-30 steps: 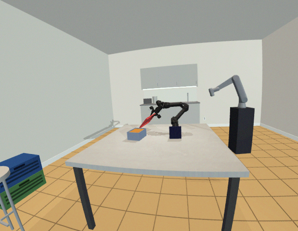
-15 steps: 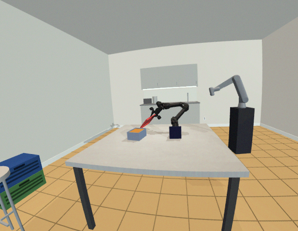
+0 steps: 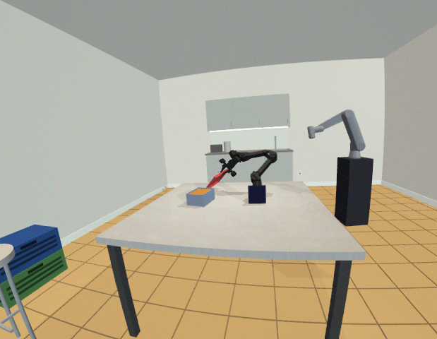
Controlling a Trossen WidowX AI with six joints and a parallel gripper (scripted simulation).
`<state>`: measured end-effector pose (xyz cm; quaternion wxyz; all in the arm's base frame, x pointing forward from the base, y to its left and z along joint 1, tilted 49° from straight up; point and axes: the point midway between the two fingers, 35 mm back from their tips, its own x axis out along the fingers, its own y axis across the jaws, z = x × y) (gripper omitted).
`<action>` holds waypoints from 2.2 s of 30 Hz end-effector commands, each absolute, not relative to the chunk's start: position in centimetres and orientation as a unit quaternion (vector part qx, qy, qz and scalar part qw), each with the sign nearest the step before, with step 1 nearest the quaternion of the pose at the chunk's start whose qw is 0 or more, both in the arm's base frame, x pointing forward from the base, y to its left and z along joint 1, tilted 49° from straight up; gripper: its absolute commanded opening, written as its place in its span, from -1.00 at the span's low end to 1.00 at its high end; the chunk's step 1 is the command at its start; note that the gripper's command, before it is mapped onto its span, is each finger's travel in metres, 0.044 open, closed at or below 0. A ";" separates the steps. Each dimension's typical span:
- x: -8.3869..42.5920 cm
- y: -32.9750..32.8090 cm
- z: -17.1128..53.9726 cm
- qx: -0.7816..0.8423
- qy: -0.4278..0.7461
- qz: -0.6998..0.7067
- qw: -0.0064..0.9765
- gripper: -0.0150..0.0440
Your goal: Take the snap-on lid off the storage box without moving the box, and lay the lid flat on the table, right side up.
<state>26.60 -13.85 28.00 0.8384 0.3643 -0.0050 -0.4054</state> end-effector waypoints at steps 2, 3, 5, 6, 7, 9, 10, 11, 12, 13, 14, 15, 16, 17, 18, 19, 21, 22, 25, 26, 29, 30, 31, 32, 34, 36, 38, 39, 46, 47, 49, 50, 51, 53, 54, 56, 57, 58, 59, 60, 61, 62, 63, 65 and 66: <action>26.7 -14.0 27.7 0.364 -0.004 -0.400 0.841 -0.49; 26.7 -14.0 27.7 0.364 -0.004 -0.400 0.841 -0.49; 26.7 -14.2 27.6 0.364 -0.004 -0.400 0.841 -0.49; 26.7 -14.2 27.5 0.364 -0.004 -0.400 0.841 -0.49; 26.7 -14.3 27.5 0.364 -0.004 -0.400 0.841 -0.49; 26.6 -14.4 27.4 0.364 -0.004 -0.400 0.841 -0.49; 26.6 -14.5 27.3 0.364 -0.004 -0.400 0.841 -0.49; 26.6 -14.5 27.3 0.364 -0.004 -0.400 0.841 -0.49; 26.6 -14.6 27.2 0.364 -0.004 -0.400 0.841 -0.49; 26.6 -14.6 27.2 0.364 -0.004 -0.400 0.841 -0.49; 26.6 -14.7 27.1 0.364 -0.004 -0.400 0.841 -0.49; 26.6 -14.8 27.1 0.364 -0.004 -0.400 0.841 -0.49; 26.6 -14.8 27.0 0.364 -0.004 -0.400 0.841 -0.49; 26.6 -14.9 27.0 0.364 -0.004 -0.400 0.841 -0.49; 26.6 -14.9 26.9 0.364 -0.004 -0.400 0.841 -0.49; 26.6 -15.0 26.9 0.364 -0.004 -0.400 0.841 -0.49; 26.6 -15.1 26.8 0.364 -0.004 -0.400 0.841 -0.49; 26.6 -15.2 26.7 0.364 -0.004 -0.400 0.841 -0.49; 26.5 -15.4 26.6 0.364 -0.004 -0.400 0.841 -0.49; 26.5 -15.4 26.5 0.364 -0.004 -0.400 0.841 -0.49; 26.5 -15.6 26.4 0.364 -0.004 -0.400 0.841 -0.49; 26.5 -15.7 26.3 0.364 -0.004 -0.400 0.841 -0.49; 26.5 -15.7 26.3 0.364 -0.005 -0.400 0.841 -0.49; 26.5 -15.8 26.2 0.364 -0.005 -0.400 0.841 -0.49; 26.5 -15.9 26.1 0.364 -0.005 -0.400 0.841 -0.49; 26.5 -16.0 26.0 0.364 -0.005 -0.400 0.841 -0.49; 26.4 -16.1 25.9 0.364 -0.005 -0.400 0.841 -0.49; 26.4 -16.2 25.9 0.364 -0.005 -0.400 0.841 -0.49; 26.4 -16.6 25.5 0.363 -0.005 -0.400 0.841 -0.49; 26.4 -16.7 25.4 0.363 -0.005 -0.400 0.841 -0.49; 26.4 -16.8 25.3 0.363 -0.005 -0.400 0.841 -0.49; 26.4 -16.9 25.3 0.363 -0.005 -0.400 0.841 -0.49; 26.4 -16.9 25.2 0.363 -0.005 -0.400 0.841 -0.49; 26.3 -17.0 25.1 0.363 -0.005 -0.400 0.841 -0.49; 26.3 -17.1 25.1 0.363 -0.005 -0.400 0.841 -0.49; 26.3 -17.2 25.0 0.363 -0.005 -0.400 0.841 -0.49; 26.3 -17.3 24.9 0.363 -0.005 -0.400 0.841 -0.49; 26.3 -17.3 24.9 0.363 -0.005 -0.400 0.841 -0.49; 26.3 -17.4 24.8 0.363 -0.005 -0.400 0.841 -0.49; 26.3 -17.5 24.8 0.363 -0.005 -0.400 0.841 -0.49; 26.3 -17.5 24.7 0.363 -0.005 -0.400 0.841 -0.49; 26.3 -17.6 24.7 0.363 -0.005 -0.400 0.841 -0.49; 26.3 -17.6 24.6 0.363 -0.005 -0.400 0.841 -0.49; 26.3 -17.8 24.5 0.363 -0.005 -0.400 0.841 -0.49; 26.3 -17.8 24.5 0.363 -0.005 -0.400 0.841 -0.49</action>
